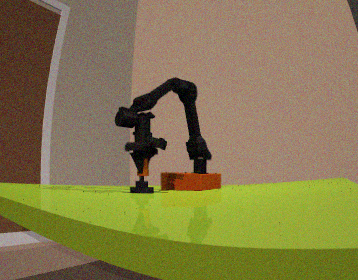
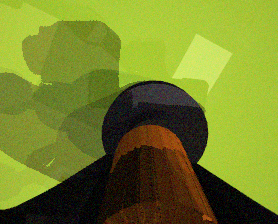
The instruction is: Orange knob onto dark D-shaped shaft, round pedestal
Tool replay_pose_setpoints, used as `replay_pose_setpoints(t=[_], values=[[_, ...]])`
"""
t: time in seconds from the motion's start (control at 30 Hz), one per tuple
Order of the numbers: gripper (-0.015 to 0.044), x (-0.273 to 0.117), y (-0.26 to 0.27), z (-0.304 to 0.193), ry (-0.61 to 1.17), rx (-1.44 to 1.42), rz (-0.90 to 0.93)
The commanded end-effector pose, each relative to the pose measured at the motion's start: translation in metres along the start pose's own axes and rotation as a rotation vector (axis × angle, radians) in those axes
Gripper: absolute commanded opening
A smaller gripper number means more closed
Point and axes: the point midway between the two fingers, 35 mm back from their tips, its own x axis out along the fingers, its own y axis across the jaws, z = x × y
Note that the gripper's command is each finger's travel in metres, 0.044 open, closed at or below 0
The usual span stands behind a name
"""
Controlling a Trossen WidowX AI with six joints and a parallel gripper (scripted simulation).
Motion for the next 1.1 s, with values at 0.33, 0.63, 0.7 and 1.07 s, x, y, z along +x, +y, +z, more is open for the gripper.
replay_pose_setpoints(t=[0.33, 0.63, 0.7, 1.07], values=[[0.0000, -0.0032, -0.0089, -0.0049, 0.005, -0.077, -0.013], [0.0000, 0.0016, -0.0101, -0.0064, 0.005, -0.077, -0.013], [0.0000, 0.0009, -0.0101, -0.0064, 0.005, -0.077, -0.013], [0.0000, -0.0038, -0.0086, -0.0053, 0.005, -0.103, -0.013]])
